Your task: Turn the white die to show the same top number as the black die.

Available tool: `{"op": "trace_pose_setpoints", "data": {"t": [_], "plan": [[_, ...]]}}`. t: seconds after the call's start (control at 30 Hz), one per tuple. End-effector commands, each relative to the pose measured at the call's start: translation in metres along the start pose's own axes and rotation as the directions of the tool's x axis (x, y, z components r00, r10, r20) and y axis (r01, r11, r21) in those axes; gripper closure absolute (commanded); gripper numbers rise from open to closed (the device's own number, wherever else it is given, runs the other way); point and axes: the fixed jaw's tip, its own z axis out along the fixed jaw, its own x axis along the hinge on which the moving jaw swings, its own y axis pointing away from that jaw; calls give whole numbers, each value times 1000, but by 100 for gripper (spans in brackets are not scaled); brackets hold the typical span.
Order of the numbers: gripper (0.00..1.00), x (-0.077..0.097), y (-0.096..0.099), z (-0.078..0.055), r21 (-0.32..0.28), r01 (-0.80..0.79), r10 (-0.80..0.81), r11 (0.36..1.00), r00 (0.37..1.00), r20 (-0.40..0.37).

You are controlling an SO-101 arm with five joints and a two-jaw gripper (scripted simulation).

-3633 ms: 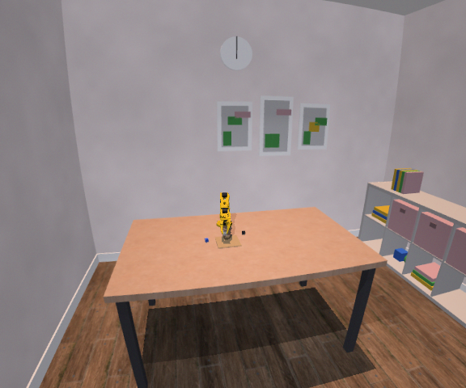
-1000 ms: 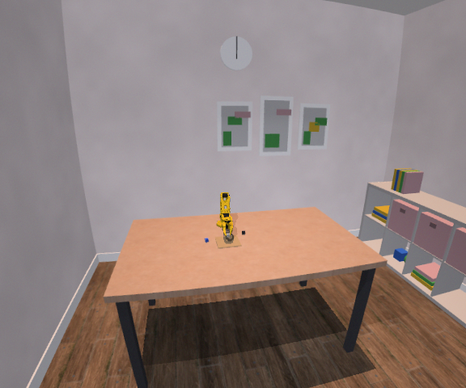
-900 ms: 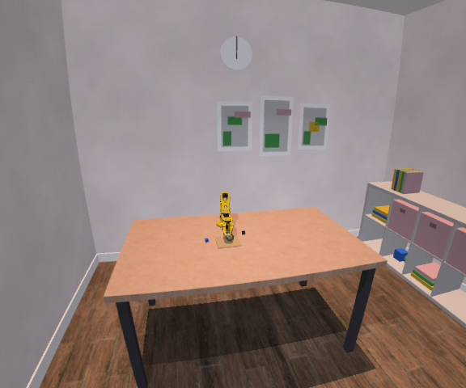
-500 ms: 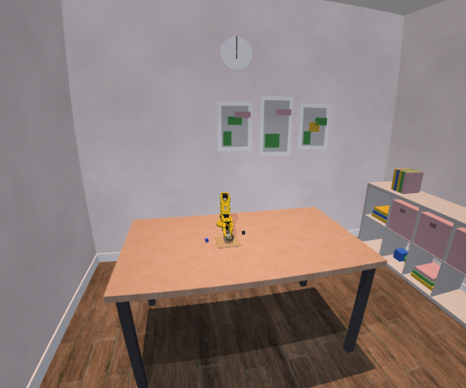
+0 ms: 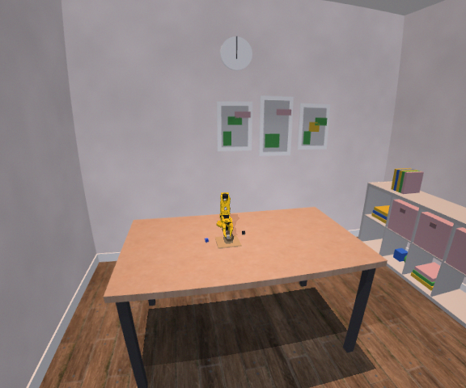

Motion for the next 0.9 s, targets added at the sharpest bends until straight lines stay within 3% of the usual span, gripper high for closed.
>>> {"op": "trace_pose_setpoints", "data": {"t": [0.0, 0.87], "plan": [[100, -11, 1, 3, -4, 4, -4, 1000, 998, 57], [100, -1, 1, 7, -4, 4, -4, 1000, 998, 57]]}}
